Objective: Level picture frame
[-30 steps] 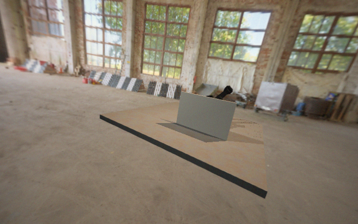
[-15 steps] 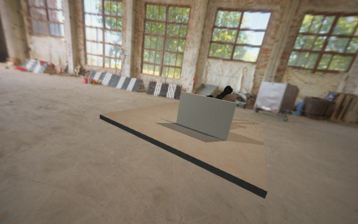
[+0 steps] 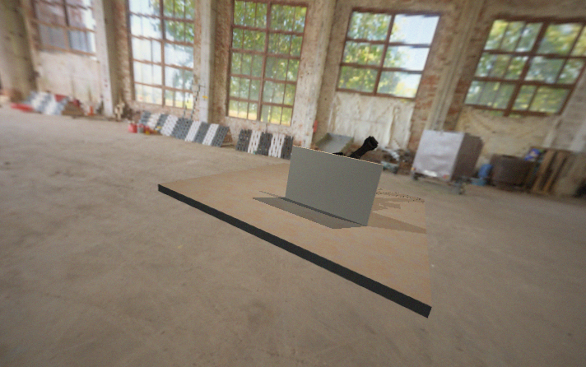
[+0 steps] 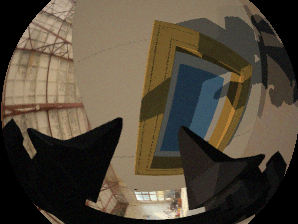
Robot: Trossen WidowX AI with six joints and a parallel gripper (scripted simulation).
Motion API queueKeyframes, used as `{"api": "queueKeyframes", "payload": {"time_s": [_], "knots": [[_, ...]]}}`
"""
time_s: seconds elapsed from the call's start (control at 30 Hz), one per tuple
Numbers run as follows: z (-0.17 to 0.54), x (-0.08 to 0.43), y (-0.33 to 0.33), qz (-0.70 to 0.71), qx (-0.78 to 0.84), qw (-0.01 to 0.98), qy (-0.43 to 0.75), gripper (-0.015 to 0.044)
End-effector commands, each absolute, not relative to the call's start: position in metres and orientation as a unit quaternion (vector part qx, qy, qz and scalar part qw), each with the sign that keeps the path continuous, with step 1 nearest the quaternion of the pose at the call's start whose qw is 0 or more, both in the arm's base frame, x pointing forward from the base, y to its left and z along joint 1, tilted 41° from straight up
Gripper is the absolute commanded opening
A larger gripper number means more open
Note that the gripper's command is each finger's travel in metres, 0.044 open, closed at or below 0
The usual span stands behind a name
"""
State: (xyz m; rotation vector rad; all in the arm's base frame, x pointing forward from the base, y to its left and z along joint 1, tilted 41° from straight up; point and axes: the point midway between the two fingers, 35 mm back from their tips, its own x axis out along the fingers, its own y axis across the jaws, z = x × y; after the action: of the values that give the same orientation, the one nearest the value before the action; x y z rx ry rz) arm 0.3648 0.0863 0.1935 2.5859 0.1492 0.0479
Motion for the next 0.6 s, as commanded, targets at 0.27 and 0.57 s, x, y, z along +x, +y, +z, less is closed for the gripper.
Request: {"api": "queueKeyframes", "payload": {"time_s": [0.27, 0.57], "knots": [[0.1948, 0.3793, 0.0879, 0.021, 0.961, 0.270, 0.055, 0.0260], [0.1948, 0.3793, 0.0879, 0.021, 0.961, 0.270, 0.055, 0.0260]]}}
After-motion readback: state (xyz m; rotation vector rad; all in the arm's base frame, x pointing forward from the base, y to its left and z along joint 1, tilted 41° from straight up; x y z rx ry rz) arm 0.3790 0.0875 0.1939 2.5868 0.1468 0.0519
